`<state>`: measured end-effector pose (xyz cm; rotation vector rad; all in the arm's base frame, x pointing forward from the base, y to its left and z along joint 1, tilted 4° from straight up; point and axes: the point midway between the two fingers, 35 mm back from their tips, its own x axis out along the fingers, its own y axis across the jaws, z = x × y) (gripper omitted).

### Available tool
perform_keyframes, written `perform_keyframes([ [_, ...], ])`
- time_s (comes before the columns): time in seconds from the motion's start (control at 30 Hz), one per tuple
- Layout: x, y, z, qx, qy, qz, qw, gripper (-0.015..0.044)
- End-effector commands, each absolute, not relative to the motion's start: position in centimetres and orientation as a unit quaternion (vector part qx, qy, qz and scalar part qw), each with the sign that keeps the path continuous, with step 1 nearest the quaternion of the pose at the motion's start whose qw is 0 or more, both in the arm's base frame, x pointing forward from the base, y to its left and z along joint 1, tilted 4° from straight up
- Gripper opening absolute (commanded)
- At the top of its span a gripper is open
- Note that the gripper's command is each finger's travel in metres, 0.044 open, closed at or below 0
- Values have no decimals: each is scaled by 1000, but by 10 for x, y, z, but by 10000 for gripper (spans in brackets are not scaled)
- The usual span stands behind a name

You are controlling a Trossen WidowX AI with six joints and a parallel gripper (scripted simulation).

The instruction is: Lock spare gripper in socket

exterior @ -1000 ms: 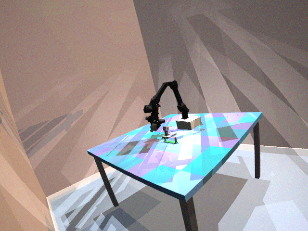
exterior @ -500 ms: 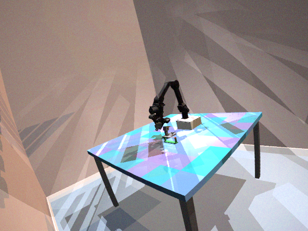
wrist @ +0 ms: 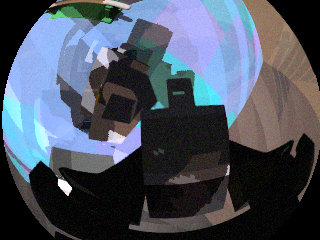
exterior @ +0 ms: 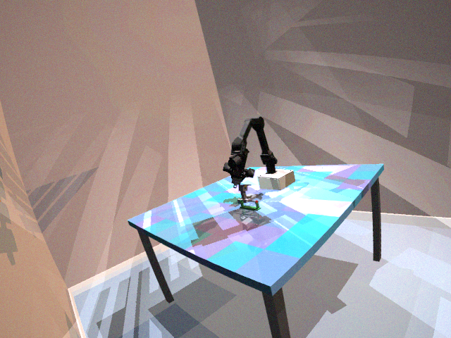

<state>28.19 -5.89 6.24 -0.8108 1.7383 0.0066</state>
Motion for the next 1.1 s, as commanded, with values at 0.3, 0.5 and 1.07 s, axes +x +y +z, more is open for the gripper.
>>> perform_keyframes([
  [0.3, 271, -43, 85, -455, 740, 31, 494, 0],
  [0.5, 266, -34, 93, -510, 733, 50, 448, 0],
  [1.07, 258, -9, 117, -649, 687, 93, 312, 0],
])
